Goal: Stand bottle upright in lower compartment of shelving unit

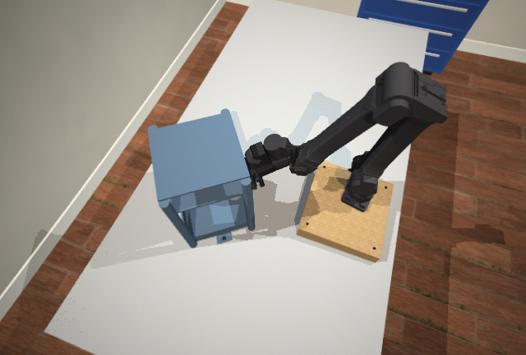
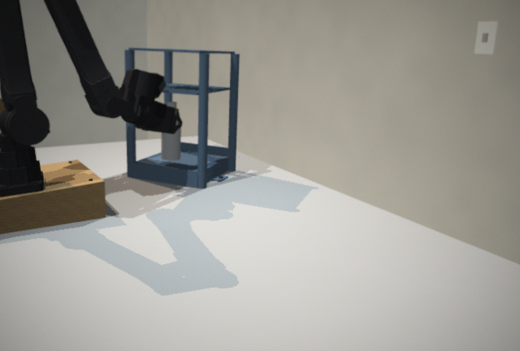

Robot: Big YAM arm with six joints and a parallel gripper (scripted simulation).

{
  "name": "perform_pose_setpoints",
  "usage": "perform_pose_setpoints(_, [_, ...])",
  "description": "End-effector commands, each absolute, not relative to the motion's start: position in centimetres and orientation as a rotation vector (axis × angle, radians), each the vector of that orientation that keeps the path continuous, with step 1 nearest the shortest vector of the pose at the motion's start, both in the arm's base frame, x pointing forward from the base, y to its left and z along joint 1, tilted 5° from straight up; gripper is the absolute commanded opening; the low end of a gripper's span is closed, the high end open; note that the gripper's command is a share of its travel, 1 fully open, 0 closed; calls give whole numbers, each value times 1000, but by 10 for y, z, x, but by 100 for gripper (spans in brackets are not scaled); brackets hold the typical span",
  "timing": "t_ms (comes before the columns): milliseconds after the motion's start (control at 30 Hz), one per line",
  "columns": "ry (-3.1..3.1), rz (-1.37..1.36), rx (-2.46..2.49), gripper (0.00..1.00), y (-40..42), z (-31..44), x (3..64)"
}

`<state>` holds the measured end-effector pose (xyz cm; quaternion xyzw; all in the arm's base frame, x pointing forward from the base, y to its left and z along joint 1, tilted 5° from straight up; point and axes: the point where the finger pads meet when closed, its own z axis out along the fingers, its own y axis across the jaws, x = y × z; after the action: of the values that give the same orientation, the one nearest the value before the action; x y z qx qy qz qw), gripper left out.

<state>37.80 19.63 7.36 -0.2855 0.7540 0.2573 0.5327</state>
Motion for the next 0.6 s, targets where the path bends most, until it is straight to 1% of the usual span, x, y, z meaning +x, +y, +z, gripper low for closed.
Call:
perform_pose_setpoints(0, [1718,614,-672,40,204,100,392])
perform_pose_setpoints(233, [1748,620,-674,40,204,81,386])
perform_pose_setpoints(567, [1744,618,-673,40,202,83,383])
